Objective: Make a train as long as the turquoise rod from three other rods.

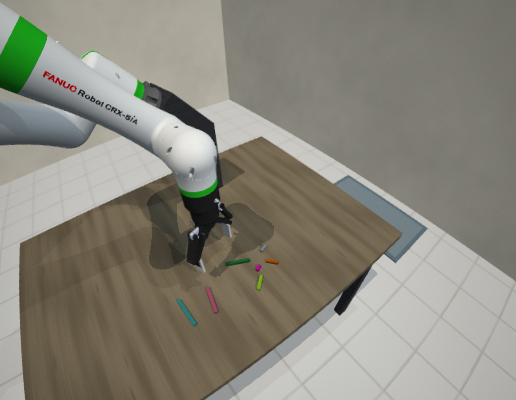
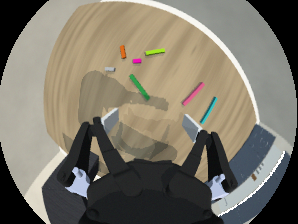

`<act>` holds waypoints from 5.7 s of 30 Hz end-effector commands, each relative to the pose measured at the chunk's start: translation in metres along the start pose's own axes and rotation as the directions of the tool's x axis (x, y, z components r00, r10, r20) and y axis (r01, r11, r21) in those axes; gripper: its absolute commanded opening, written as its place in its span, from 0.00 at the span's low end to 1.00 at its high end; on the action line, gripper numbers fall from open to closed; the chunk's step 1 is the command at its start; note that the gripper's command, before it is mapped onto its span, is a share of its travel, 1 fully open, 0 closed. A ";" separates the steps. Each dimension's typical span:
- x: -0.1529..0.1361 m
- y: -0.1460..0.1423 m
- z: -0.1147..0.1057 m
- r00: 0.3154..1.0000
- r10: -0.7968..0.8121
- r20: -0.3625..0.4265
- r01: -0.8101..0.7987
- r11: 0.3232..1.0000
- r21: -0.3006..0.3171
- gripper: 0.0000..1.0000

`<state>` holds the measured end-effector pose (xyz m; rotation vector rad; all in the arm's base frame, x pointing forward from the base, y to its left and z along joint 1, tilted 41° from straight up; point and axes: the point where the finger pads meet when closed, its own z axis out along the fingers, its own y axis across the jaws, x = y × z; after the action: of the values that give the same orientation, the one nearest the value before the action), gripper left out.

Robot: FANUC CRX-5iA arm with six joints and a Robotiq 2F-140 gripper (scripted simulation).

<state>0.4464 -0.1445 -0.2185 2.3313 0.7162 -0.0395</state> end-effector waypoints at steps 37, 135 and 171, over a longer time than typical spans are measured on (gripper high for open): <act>0.013 0.035 -0.001 0.071 0.997 -0.009 -0.997 0.071 0.006 1.00; 0.017 0.047 -0.002 -0.428 0.904 -0.004 -0.904 -0.428 0.010 1.00; 0.127 -0.048 -0.024 0.080 0.997 -0.008 -0.997 0.080 0.007 0.15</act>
<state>0.5253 -0.0391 -0.2568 2.2920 -1.0944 0.6172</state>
